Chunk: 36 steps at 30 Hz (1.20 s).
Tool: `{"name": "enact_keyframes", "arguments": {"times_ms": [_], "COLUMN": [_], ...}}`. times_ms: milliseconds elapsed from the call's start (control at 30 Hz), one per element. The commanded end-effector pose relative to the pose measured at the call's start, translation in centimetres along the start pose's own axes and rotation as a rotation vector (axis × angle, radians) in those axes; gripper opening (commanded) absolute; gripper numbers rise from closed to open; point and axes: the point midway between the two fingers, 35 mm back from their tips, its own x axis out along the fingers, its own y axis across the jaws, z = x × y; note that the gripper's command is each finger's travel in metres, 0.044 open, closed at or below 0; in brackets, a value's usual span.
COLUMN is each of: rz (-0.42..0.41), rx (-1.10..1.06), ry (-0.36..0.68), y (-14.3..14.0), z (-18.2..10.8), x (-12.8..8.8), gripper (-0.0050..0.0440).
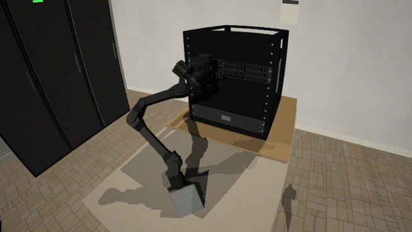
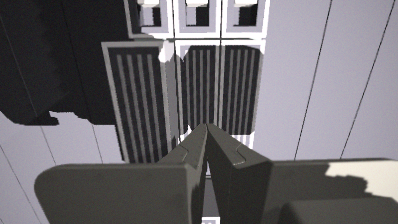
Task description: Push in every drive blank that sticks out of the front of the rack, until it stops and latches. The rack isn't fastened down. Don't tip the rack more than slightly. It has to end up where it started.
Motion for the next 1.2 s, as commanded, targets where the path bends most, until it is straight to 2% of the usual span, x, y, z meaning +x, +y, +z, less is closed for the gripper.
{"name": "enact_keyframes", "arguments": {"times_ms": [0, 100, 267, 667, 767, 967, 1167], "rz": [-0.006, -0.006, -0.006, -0.006, -0.006, -0.006, -0.006], "rx": [-0.002, -0.002, -0.002, -0.002, -0.002, -0.002, -0.002], "ry": [-0.005, -0.005, -0.005, -0.005, -0.005, -0.005, -0.005], "y": [-0.2, -0.2, -0.1, 3.2, 3.2, 3.2, 3.2], "z": [0.2, 0.2, 0.2, -0.4, -0.4, -0.4, -0.4], "x": [-2.0, -3.1, -3.4, -4.2, -4.1, -2.5, -2.5], "gripper": [-0.0050, -0.0050, -0.0050, -0.0050, -0.0050, -0.0050, -0.0050]}}
